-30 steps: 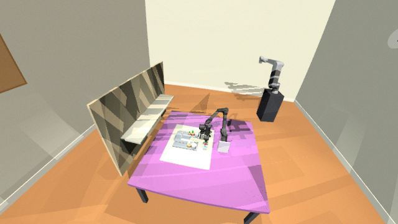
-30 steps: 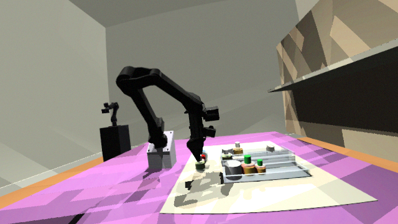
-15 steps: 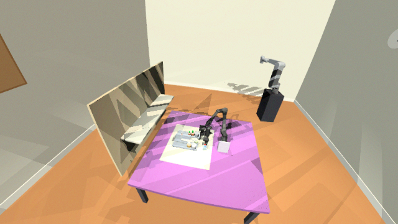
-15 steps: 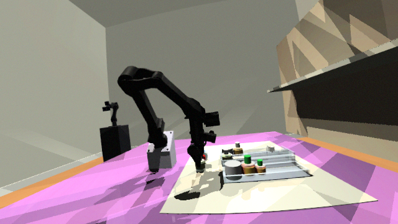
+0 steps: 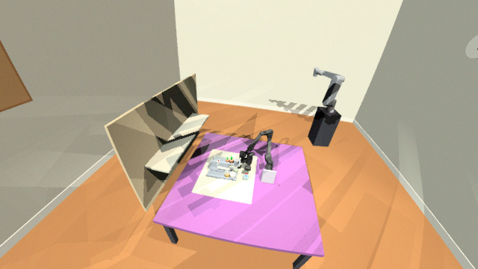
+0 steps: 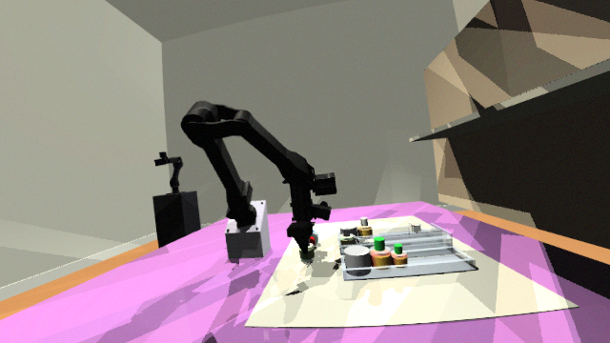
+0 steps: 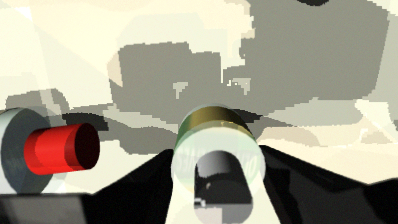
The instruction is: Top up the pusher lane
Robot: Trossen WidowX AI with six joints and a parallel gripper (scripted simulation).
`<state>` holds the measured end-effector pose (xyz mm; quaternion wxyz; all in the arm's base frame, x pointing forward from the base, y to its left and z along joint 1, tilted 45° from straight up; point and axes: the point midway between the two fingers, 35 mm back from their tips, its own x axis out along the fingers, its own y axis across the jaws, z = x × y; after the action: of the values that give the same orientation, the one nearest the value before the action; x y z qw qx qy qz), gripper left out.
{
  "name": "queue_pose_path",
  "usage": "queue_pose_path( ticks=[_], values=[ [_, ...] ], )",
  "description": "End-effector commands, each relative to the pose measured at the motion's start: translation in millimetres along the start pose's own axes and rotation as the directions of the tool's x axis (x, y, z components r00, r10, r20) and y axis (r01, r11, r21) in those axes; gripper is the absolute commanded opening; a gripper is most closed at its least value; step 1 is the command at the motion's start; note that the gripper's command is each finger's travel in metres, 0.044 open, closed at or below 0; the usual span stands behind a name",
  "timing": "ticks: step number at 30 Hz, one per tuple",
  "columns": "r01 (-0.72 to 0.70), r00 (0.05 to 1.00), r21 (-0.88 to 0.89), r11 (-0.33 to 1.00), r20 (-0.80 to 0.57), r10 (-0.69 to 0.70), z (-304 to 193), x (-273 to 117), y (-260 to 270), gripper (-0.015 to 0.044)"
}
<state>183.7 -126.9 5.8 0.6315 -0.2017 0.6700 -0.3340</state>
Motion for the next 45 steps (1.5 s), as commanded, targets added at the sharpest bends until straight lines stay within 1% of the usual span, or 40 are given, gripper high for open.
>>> queue_pose_path(
  ticks=[1, 5, 6, 24, 29, 45],
  values=[
    [0.005, 1.0, -0.004, 1.0, 0.0, -0.005, 0, 0, -1, 0.0118],
    [-0.002, 1.0, -0.004, 1.0, 0.001, 0.002, 3, -11, 1, 0.0013],
    [-0.004, 1.0, -0.005, 1.0, 0.002, 0.004, 3, -16, 2, 0.0],
    [0.0, 1.0, -0.005, 1.0, -0.001, 0.0, -1, -105, 1, 0.0],
    [0.001, 1.0, -0.004, 1.0, -0.001, -0.001, 1, -105, 3, 0.0],
    [-0.001, 1.0, -0.005, 1.0, 0.002, 0.001, 59, -69, 36, 0.0]
  ],
)
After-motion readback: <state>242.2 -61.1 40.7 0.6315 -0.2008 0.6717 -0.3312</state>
